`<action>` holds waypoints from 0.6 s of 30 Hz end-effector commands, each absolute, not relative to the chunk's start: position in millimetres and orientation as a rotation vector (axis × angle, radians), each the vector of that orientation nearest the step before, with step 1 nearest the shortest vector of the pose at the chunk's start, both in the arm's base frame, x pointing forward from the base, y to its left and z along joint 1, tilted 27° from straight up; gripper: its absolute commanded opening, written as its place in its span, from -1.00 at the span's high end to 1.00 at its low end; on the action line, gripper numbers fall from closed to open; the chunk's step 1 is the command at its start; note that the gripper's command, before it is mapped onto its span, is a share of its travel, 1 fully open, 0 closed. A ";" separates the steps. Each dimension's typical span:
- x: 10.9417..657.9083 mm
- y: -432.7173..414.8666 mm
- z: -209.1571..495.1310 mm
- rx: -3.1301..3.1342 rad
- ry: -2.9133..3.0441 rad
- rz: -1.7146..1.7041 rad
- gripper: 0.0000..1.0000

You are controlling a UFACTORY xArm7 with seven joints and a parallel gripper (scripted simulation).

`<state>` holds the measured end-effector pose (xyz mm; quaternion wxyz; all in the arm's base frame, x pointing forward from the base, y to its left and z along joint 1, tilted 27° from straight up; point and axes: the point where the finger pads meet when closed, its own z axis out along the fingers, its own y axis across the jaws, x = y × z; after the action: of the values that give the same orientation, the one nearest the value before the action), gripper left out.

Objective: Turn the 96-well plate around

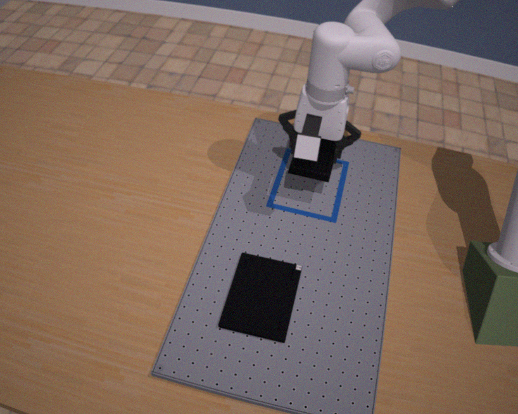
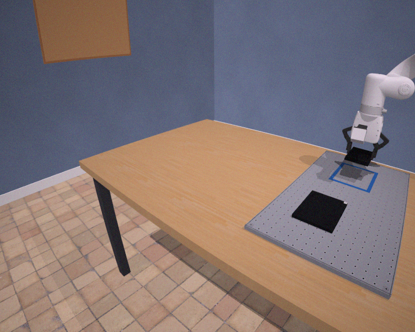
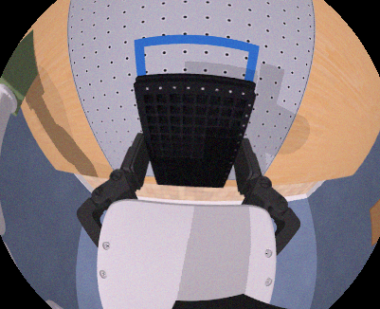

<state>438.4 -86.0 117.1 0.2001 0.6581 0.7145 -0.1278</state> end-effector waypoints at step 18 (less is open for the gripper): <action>442.7 -98.6 91.7 1.838 1.997 -0.355 1.00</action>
<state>441.4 -97.9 93.5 0.1999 0.6582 0.7145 -0.1279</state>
